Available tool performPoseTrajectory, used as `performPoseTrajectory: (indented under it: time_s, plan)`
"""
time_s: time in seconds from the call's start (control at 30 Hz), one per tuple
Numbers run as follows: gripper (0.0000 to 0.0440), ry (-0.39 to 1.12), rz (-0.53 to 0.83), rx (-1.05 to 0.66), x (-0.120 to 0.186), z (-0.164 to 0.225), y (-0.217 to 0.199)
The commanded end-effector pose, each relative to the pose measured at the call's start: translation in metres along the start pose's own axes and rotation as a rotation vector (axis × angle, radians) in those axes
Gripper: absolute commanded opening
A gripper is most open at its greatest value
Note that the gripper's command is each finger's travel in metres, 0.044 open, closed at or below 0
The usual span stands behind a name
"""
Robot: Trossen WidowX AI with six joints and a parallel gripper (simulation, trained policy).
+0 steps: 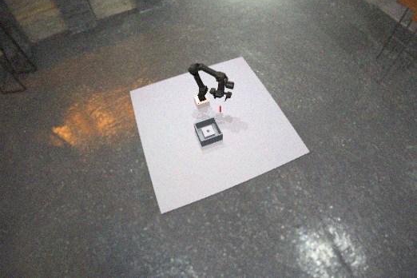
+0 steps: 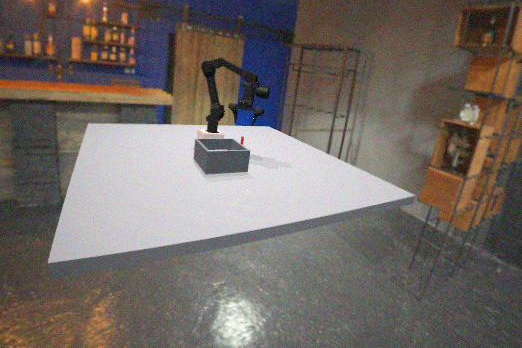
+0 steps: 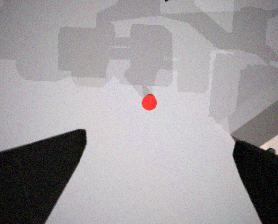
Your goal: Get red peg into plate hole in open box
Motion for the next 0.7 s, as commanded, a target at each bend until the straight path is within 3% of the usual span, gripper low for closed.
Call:
performPoseTrajectory:
  time_s: [0.0, 0.67]
  plan:
    - [0.044, 0.052, 0.065, 0.001, -0.016, -0.003, 0.003]
    - [0.044, 0.109, 0.148, 0.039, -0.091, -0.006, 0.015]
Point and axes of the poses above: the point midway between the two fingers, 35 mm back from their tips, its own x axis back along the fingers, its own y axis across the jaws, z = x × y, the point moved 6 cm from there along x, back along the fingers, and after that the axes turned 12 degrees about x, right-handed, at the moved point
